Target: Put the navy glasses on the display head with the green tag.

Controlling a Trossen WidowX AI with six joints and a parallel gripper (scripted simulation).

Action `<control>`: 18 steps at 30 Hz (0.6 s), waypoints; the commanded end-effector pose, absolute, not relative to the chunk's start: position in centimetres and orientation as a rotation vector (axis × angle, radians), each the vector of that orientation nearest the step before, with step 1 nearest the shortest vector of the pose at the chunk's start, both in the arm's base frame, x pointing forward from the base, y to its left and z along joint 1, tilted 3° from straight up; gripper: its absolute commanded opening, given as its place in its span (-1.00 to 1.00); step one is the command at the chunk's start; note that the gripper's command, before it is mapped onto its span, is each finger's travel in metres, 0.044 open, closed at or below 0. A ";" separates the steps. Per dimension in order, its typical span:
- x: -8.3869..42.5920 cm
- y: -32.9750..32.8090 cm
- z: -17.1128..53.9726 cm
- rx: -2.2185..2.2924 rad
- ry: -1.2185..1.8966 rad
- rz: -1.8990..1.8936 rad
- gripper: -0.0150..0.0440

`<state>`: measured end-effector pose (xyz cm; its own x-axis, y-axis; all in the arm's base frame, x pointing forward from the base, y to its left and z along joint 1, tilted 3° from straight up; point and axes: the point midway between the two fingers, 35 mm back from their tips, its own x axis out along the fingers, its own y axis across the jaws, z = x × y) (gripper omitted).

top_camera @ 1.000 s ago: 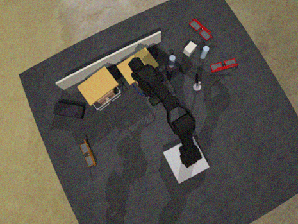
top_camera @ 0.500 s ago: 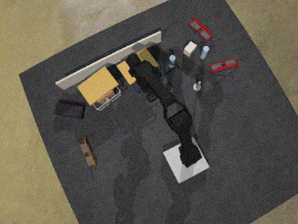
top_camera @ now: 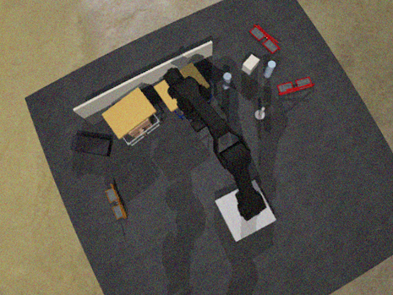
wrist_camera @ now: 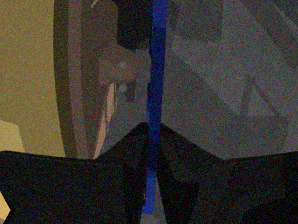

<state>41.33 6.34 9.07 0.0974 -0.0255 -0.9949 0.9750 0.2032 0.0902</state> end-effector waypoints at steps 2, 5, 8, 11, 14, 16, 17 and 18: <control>41.4 6.4 8.8 1.080 1.210 -1.015 -0.49; 41.4 6.4 8.7 1.080 1.210 -1.015 -0.49; 41.4 6.4 8.6 1.080 1.210 -1.015 -0.49; 41.4 6.4 8.6 1.080 1.210 -1.015 -0.49; 41.4 6.4 8.6 1.080 1.210 -1.015 -0.49; 41.4 6.4 8.6 1.080 1.210 -1.015 -0.49; 41.4 6.4 8.6 1.080 1.210 -1.015 -0.49; 41.4 6.4 8.6 1.080 1.210 -1.015 -0.49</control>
